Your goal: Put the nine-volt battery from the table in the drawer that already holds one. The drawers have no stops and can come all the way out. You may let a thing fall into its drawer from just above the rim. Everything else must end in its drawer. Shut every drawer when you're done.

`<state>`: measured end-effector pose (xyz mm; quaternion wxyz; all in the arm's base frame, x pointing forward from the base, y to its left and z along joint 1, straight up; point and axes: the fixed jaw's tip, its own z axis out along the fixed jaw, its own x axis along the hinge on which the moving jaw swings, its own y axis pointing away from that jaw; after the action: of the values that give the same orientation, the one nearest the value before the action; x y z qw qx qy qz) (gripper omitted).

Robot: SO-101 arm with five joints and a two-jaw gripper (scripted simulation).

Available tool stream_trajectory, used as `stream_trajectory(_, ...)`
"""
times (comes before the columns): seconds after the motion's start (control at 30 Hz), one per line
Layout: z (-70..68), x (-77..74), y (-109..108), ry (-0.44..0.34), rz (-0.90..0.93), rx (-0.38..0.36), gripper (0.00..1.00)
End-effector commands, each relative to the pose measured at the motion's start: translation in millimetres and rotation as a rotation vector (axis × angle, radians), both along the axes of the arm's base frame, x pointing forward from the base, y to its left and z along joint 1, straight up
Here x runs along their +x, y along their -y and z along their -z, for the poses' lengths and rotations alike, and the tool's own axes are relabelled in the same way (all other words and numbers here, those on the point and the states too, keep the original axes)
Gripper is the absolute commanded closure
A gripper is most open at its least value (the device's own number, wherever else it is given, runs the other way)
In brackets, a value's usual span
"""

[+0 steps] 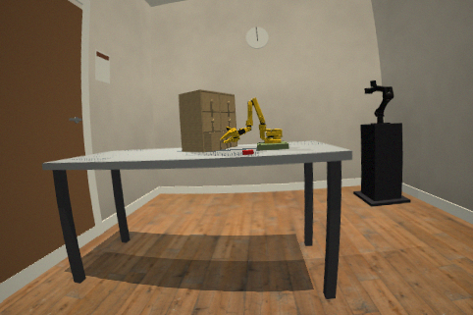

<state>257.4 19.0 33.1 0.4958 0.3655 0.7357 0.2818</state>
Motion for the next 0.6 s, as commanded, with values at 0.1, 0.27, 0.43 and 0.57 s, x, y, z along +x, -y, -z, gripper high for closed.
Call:
stream_trajectory(0.1,-1.8,-2.4,-6.5,0.006,-0.025,0.003,1.0)
stream_trajectory(0.27,-1.8,-2.4,-6.5,0.006,-0.025,0.003,1.0)
stream_trajectory(0.43,-1.8,-2.4,-6.5,0.006,-0.025,0.003,1.0)
stream_trajectory(0.57,-1.8,-4.6,-7.8,0.006,-0.031,0.004,1.0)
